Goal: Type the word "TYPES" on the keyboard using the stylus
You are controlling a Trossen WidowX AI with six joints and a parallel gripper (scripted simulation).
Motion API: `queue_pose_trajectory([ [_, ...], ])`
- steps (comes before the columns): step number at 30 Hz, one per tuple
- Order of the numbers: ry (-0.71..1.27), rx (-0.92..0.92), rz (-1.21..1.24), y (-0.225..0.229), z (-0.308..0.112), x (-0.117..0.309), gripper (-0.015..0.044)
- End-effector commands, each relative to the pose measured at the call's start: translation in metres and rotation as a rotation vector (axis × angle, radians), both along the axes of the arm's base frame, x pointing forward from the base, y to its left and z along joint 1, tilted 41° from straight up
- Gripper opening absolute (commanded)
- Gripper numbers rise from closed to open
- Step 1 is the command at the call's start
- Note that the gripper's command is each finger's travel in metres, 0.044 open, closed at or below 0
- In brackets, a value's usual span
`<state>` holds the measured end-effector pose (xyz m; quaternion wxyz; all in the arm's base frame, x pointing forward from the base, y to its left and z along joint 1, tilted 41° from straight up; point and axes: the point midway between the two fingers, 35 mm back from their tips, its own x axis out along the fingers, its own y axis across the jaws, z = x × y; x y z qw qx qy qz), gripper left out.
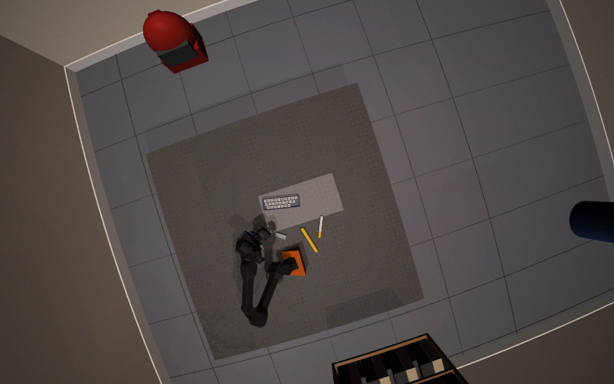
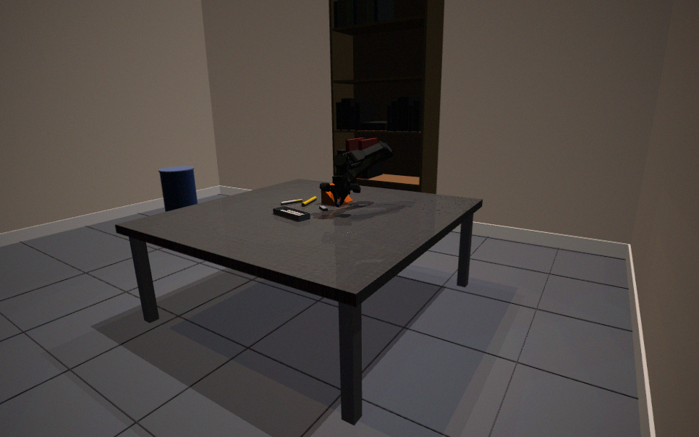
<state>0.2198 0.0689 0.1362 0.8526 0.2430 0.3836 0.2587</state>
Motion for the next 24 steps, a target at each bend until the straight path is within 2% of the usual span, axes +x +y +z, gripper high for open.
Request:
queue_pose_trajectory([
  [1,-0.005,-0.005,0.014,0.001,-0.001,0.000,0.0000],
  [24,-0.283,-0.086,0.445,0.011,0.001,-0.017,0.0000],
])
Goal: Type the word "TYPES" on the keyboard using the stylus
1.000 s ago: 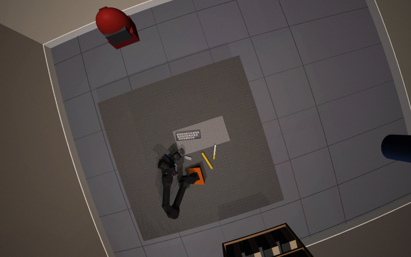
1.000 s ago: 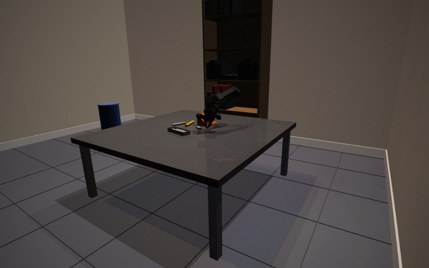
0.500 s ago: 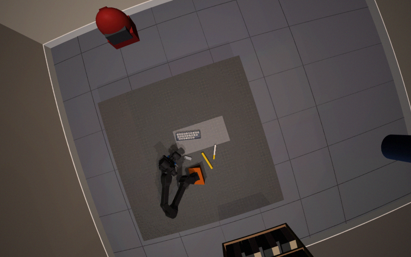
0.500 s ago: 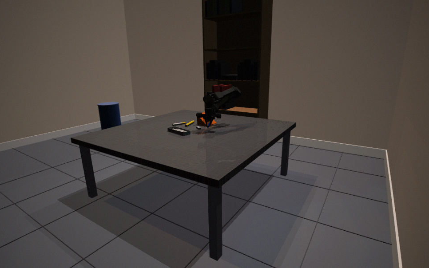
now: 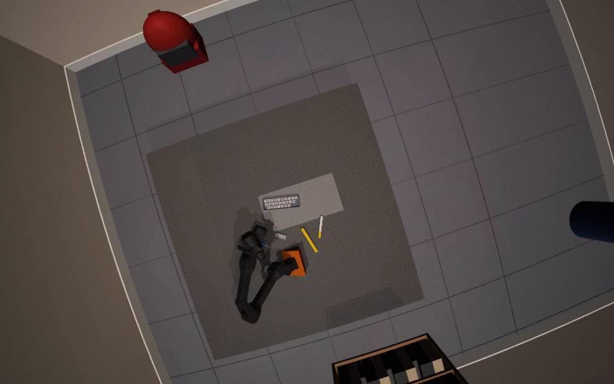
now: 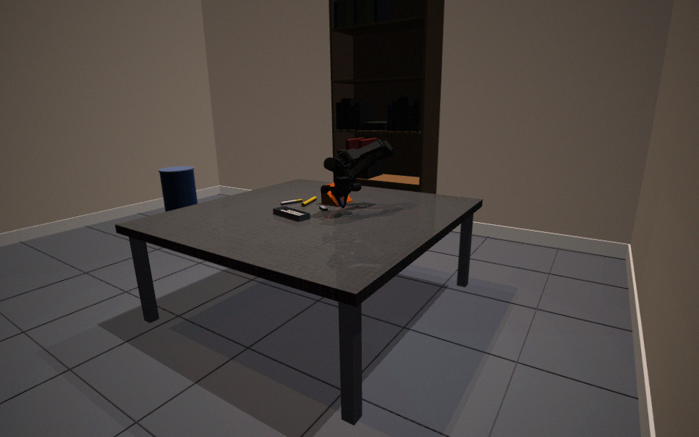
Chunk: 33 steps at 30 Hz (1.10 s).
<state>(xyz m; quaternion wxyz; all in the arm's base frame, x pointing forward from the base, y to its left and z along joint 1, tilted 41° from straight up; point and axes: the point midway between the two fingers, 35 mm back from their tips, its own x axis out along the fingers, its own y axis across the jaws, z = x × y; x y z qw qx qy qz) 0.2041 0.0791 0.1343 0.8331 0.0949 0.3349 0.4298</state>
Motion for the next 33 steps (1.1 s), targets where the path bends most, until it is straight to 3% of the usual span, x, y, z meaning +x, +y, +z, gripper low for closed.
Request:
queue_pose_trajectory([
  [1,-0.066,0.007,0.068,0.001,0.004,-0.001,0.0000],
  [13,-0.263,0.035,0.210,0.003,0.014,-0.003,0.0000],
  [33,-0.261,0.025,0.217,0.014,-0.004,0.000,0.0000],
])
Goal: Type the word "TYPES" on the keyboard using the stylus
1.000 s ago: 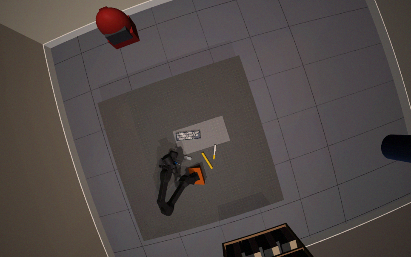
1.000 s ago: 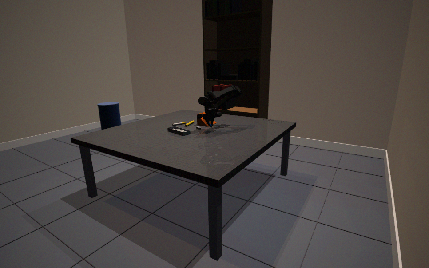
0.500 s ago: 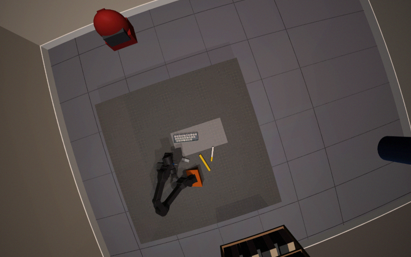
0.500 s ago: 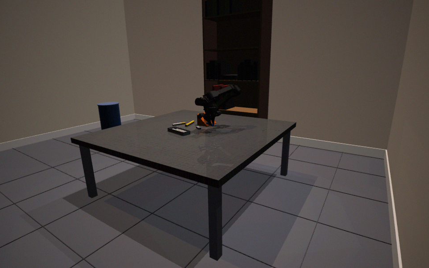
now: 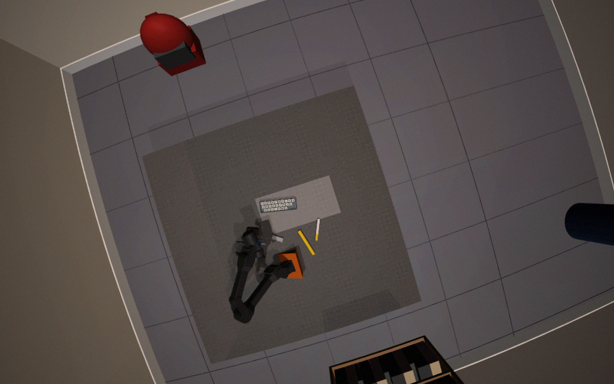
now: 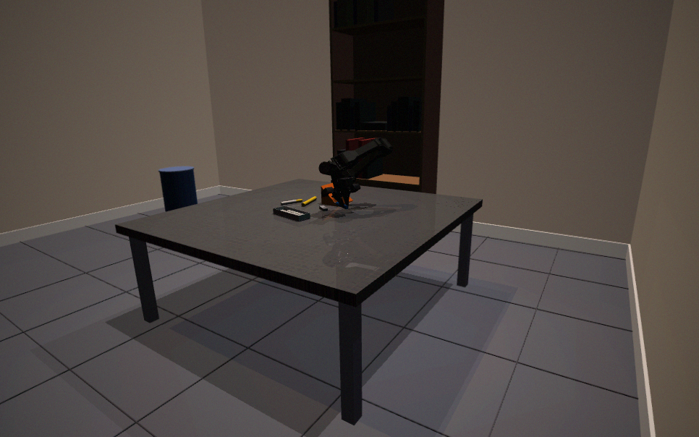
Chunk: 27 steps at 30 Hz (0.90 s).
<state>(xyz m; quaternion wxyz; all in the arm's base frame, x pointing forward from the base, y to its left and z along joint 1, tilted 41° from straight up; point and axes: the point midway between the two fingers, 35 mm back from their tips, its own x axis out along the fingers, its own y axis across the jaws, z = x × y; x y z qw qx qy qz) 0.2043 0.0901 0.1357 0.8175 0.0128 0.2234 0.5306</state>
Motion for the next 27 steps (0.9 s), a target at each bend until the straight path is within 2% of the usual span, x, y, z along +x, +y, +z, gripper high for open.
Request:
queue_pose_trajectory([
  [1,0.005,-0.006,0.000,0.004,-0.007,0.000,0.0000],
  [26,0.000,0.008,-0.004,0.024,-0.024,0.001,0.0000],
  [27,-0.005,0.011,0.000,0.024,-0.022,0.002,0.0026],
])
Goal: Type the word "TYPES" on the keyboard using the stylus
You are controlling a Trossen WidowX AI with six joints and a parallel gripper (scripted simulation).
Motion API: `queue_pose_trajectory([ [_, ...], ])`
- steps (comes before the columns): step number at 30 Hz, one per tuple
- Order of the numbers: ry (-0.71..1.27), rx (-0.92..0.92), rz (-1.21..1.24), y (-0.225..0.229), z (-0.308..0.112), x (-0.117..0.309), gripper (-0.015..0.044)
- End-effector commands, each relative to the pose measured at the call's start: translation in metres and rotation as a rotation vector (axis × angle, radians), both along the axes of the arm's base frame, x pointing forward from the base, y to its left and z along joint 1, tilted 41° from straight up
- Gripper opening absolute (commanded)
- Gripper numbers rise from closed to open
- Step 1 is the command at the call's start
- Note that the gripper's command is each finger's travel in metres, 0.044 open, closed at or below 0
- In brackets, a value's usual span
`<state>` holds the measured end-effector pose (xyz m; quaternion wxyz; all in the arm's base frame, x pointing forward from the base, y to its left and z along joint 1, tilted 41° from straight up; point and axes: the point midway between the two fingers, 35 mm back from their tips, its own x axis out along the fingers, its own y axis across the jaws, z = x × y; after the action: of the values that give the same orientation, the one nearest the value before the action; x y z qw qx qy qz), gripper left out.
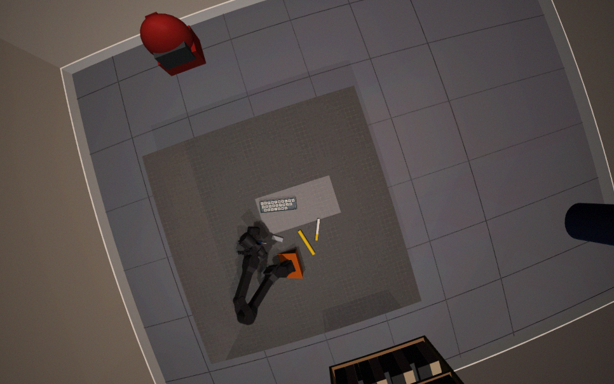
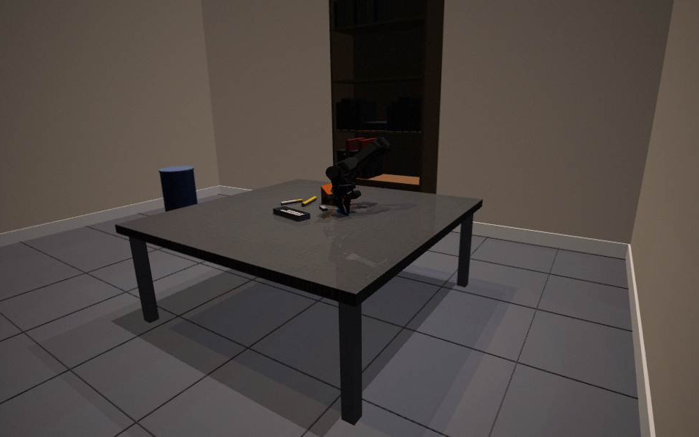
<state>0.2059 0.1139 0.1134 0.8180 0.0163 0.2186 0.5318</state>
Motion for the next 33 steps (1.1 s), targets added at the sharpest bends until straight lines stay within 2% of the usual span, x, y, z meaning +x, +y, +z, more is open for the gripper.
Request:
queue_pose_trajectory([
  [1,0.000,0.000,0.000,0.000,0.000,0.000,0.0053],
  [5,0.000,0.000,0.000,0.000,0.000,0.000,0.0150],
  [14,0.004,-0.014,0.001,-0.008,0.005,0.000,0.0150],
  [22,0.006,-0.007,-0.003,-0.039,0.042,-0.006,0.0150],
  [31,0.006,-0.006,-0.004,-0.039,0.043,-0.006,0.0150],
  [33,0.053,-0.061,0.019,-0.036,0.037,-0.006,0.0150],
])
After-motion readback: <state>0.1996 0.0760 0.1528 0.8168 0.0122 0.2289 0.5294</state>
